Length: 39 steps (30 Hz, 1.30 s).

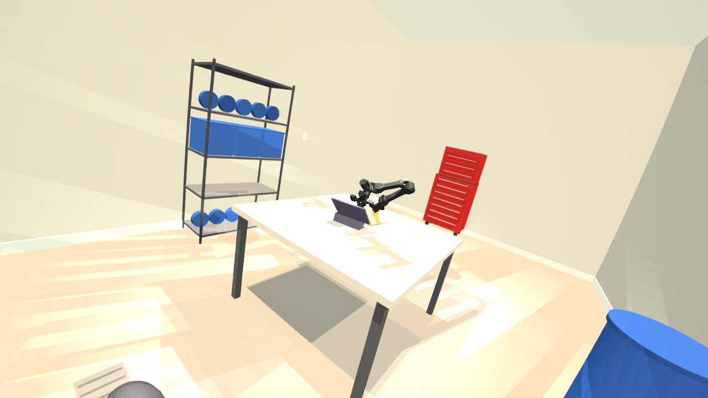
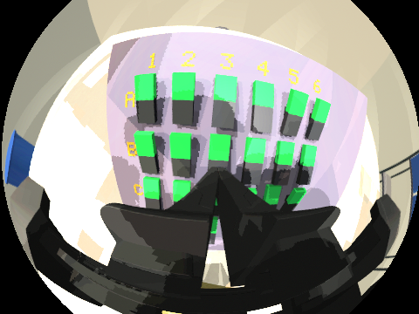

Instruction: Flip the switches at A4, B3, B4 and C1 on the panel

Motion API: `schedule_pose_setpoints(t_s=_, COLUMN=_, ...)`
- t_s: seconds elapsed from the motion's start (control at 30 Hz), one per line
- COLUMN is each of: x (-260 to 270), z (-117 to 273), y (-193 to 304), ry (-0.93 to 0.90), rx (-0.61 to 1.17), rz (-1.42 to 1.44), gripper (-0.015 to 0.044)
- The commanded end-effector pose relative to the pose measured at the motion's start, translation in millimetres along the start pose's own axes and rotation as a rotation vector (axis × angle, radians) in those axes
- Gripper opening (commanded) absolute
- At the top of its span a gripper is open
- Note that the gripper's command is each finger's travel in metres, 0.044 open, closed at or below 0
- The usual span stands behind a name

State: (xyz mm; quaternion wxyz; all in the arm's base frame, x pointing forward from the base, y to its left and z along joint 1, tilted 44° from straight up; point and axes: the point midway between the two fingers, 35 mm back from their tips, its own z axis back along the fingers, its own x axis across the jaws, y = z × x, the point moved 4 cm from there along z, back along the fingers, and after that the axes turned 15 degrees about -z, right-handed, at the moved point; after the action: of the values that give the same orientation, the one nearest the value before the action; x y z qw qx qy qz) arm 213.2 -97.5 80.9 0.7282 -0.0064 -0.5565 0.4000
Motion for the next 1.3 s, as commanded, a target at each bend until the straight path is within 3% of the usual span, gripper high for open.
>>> schedule_pose_setpoints(t_s=0.0, x=-1, z=-1, y=1, ry=0.003, rx=0.001, rz=-0.006, gripper=0.0000)
schedule_pose_setpoints(t_s=0.9, x=-1, z=-3, y=0, ry=0.002, rx=0.001, rz=0.000, gripper=0.0000)
schedule_pose_setpoints(t_s=1.27, x=0, z=61, y=-2, ry=0.013, rx=0.029, rz=-0.007, gripper=0.0000)
